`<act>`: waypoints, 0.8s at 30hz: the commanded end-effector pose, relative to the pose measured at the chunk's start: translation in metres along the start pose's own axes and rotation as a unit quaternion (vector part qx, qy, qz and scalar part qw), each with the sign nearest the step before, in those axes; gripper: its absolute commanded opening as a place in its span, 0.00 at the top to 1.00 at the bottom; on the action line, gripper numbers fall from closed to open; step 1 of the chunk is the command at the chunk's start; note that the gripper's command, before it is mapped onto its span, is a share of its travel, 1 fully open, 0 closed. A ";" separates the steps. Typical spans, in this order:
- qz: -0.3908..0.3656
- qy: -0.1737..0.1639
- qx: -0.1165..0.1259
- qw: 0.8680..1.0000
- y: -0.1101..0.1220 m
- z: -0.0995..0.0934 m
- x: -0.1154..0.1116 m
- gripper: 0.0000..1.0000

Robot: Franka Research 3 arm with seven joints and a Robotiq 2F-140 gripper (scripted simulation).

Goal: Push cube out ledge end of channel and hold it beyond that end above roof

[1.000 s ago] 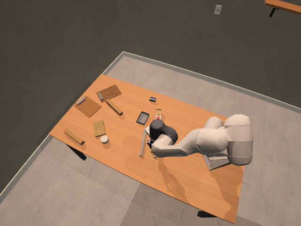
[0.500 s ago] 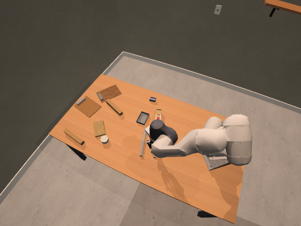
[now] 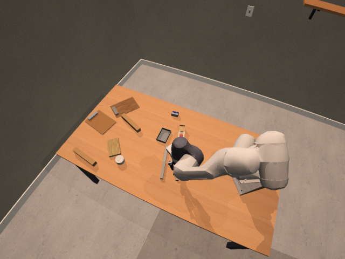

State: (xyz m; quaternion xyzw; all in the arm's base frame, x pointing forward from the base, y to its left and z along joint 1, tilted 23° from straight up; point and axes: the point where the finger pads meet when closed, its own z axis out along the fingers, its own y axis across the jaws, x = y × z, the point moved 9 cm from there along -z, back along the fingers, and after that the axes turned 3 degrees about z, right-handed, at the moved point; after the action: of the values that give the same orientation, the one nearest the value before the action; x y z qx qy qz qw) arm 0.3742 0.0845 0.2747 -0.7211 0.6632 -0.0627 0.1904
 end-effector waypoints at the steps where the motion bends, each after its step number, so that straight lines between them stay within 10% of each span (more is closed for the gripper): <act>1: 0.003 0.001 0.003 1.000 -0.001 0.000 0.001 1.00; 24: 0.003 0.001 0.003 1.000 -0.002 0.000 0.004 1.00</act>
State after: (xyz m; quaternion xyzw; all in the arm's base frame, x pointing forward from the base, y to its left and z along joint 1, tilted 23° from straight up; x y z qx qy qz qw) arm 0.3746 0.0827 0.2742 -0.7191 0.6654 -0.0620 0.1904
